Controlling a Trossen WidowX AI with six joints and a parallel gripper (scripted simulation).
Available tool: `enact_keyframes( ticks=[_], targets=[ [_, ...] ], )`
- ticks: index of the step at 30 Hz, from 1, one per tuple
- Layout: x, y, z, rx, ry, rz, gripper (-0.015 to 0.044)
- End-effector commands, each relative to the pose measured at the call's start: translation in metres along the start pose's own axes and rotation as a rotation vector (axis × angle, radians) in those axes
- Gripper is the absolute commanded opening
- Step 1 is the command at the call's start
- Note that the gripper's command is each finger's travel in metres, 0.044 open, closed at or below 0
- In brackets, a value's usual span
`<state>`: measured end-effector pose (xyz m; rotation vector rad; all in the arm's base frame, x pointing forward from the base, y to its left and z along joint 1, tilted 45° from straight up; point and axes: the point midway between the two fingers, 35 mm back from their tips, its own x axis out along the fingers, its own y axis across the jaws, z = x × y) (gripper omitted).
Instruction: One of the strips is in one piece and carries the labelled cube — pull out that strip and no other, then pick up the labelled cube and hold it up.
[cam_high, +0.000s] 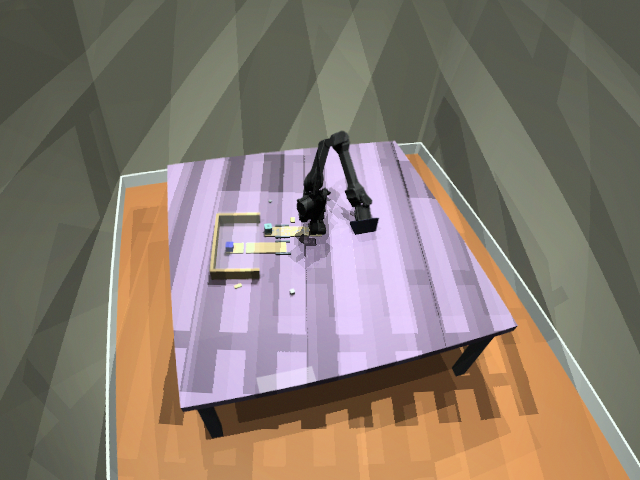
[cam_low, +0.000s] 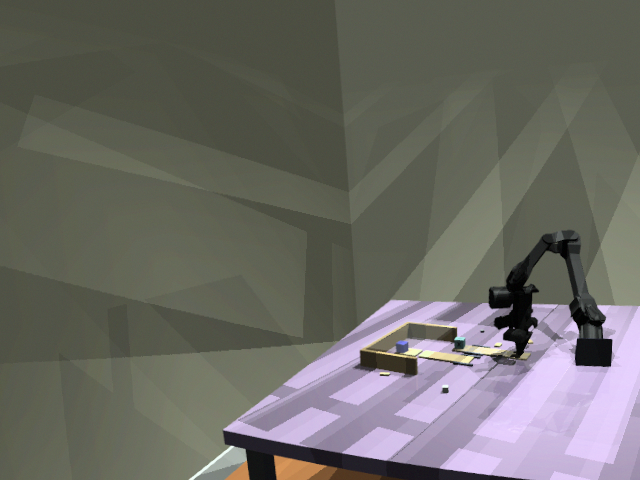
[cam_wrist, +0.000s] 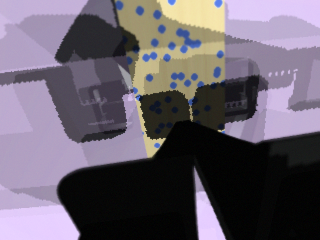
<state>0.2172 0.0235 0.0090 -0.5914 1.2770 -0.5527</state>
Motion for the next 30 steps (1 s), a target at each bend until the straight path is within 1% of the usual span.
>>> enact_keyframes(
  ticks=[1,30],
  targets=[
    [0.0064,-0.0018,-0.0156,-0.015,0.035,-0.009,0.0000],
    [0.0062,-0.0018,-0.0190,-0.015,0.036,-0.009,0.0000]
  ],
)
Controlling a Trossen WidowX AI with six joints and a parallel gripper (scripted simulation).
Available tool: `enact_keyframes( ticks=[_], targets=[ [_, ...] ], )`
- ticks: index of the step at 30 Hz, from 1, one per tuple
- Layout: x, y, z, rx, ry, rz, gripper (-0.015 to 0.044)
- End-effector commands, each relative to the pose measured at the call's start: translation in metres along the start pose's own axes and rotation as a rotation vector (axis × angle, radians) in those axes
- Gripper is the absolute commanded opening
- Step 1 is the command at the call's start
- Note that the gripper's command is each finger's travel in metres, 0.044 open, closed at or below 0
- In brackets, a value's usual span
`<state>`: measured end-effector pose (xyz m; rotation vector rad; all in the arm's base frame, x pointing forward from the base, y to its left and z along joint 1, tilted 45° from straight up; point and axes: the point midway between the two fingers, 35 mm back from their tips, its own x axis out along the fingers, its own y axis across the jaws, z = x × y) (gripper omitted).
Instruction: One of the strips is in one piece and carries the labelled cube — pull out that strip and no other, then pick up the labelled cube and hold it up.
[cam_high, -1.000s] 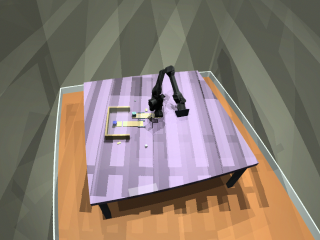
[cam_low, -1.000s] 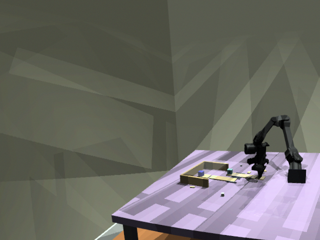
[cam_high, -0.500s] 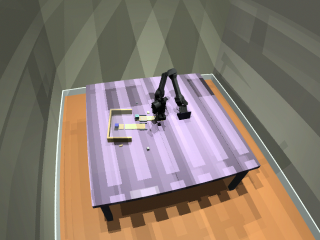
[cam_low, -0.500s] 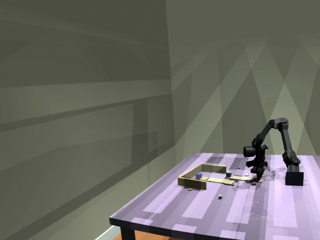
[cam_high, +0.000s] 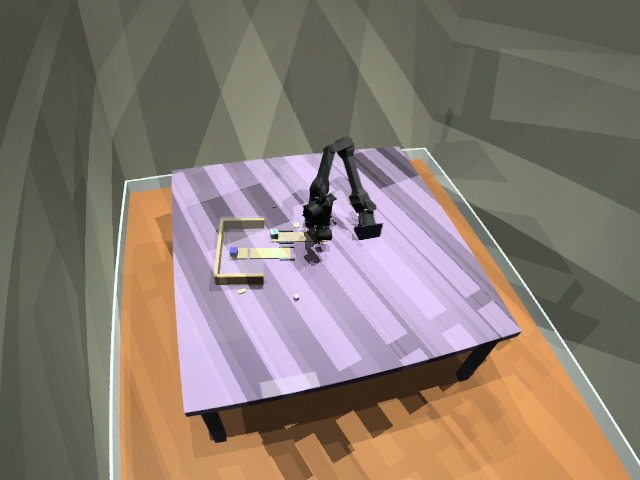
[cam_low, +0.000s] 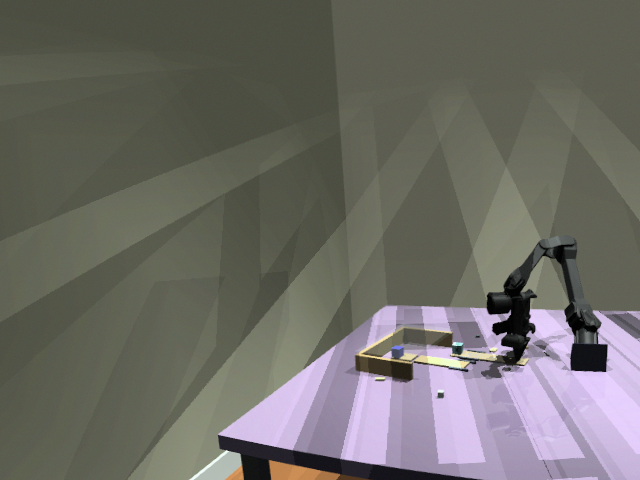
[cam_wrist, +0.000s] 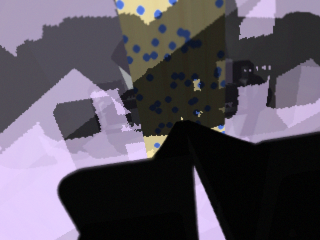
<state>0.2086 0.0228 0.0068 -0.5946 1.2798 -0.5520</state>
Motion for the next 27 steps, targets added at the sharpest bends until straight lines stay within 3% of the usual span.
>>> enact_keyframes(
  ticks=[1,9,14,18,27],
  targets=[
    [0.006,-0.002,-0.010,-0.011,0.034,-0.008,0.0000],
    [0.006,-0.002,-0.010,-0.011,0.034,-0.008,0.0000],
    [-0.039,0.001,0.003,-0.011,0.032,-0.006,0.0000],
    [-0.042,0.001,0.003,-0.011,0.034,-0.007,0.0000],
    [-0.042,0.000,0.038,-0.156,0.033,-0.004,0.0236]
  ],
)
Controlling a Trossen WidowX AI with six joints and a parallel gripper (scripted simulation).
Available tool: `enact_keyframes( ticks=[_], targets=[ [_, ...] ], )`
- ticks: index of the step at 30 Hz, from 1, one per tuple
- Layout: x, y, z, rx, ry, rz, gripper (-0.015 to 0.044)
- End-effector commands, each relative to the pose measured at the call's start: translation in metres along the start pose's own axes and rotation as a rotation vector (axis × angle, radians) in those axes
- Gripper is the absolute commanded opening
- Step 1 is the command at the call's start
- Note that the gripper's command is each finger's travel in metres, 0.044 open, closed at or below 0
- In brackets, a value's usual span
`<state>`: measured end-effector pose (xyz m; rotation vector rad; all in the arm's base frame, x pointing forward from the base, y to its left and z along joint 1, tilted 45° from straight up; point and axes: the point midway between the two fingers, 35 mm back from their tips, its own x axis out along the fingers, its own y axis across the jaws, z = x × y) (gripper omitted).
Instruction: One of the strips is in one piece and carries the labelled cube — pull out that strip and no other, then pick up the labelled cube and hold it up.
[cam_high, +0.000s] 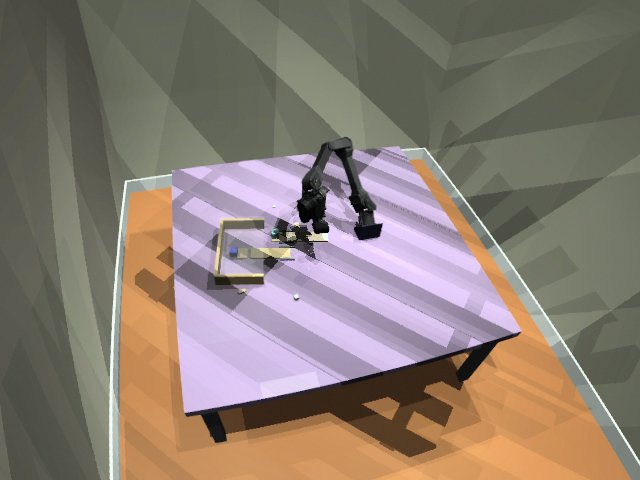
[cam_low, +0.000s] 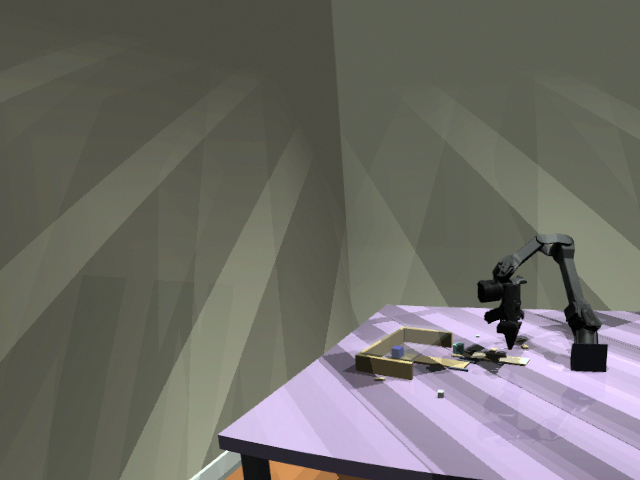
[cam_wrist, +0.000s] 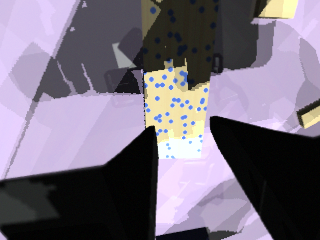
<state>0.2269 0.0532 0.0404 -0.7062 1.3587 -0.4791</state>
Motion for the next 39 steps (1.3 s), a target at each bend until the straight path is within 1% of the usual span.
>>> enact_keyframes(
  ticks=[1,8,39],
  targets=[
    [-0.002,-0.003,0.015,-0.016,-0.002,-0.002,0.0263],
    [-0.005,-0.007,0.042,-0.015,-0.003,-0.002,0.0440],
    [-0.021,-0.028,0.163,-0.010,-0.007,-0.003,0.0440]
  ],
)
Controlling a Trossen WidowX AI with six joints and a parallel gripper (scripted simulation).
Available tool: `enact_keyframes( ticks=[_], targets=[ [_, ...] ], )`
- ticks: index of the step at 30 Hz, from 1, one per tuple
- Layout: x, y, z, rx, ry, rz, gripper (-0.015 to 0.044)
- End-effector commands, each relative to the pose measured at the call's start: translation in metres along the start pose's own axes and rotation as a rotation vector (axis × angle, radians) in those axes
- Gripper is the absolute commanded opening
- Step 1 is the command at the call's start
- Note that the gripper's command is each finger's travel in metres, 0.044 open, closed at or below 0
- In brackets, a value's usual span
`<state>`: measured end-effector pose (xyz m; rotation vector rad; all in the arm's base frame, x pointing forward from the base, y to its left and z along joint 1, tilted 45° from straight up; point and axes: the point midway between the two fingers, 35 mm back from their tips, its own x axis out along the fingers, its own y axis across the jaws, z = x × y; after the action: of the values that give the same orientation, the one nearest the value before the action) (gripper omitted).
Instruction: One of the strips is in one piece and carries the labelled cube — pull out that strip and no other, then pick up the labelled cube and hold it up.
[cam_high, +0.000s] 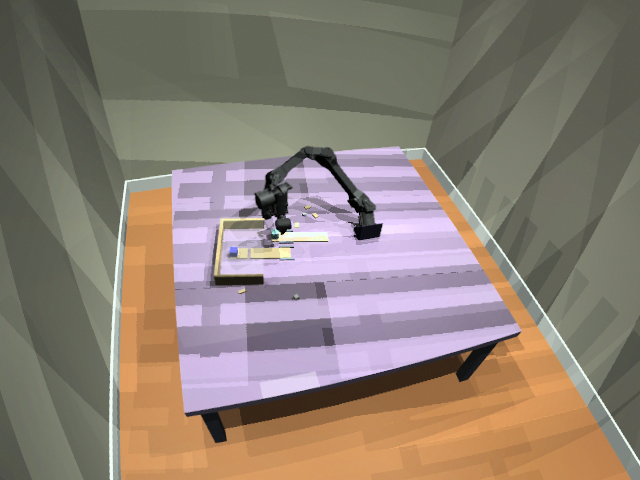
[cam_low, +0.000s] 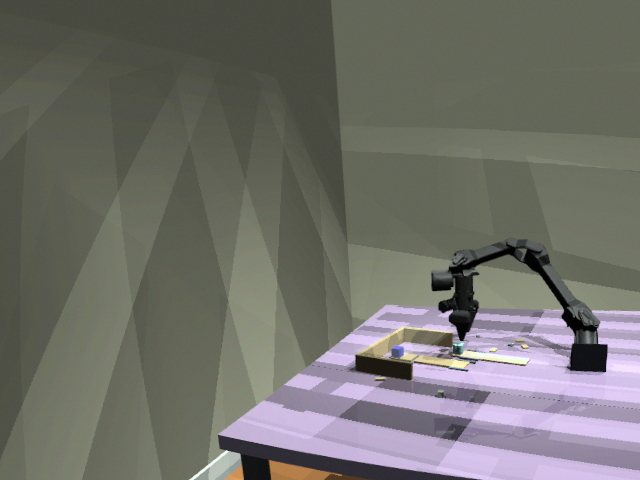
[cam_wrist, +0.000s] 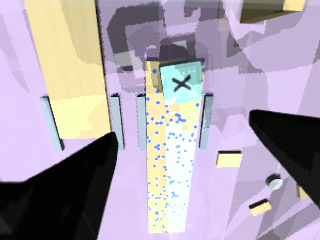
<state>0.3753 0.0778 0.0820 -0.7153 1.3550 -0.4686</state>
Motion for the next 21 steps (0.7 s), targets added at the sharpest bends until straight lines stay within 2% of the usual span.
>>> enact_keyframes(
  ticks=[1,4,11,21],
  targets=[
    [0.000,-0.005,0.014,0.000,0.000,-0.003,0.0440],
    [0.000,-0.007,0.021,0.000,0.000,-0.003,0.0440],
    [0.008,-0.007,0.022,0.000,0.000,-0.003,0.0256],
    [0.025,-0.007,0.023,0.001,0.000,-0.003,0.0250]
  ],
)
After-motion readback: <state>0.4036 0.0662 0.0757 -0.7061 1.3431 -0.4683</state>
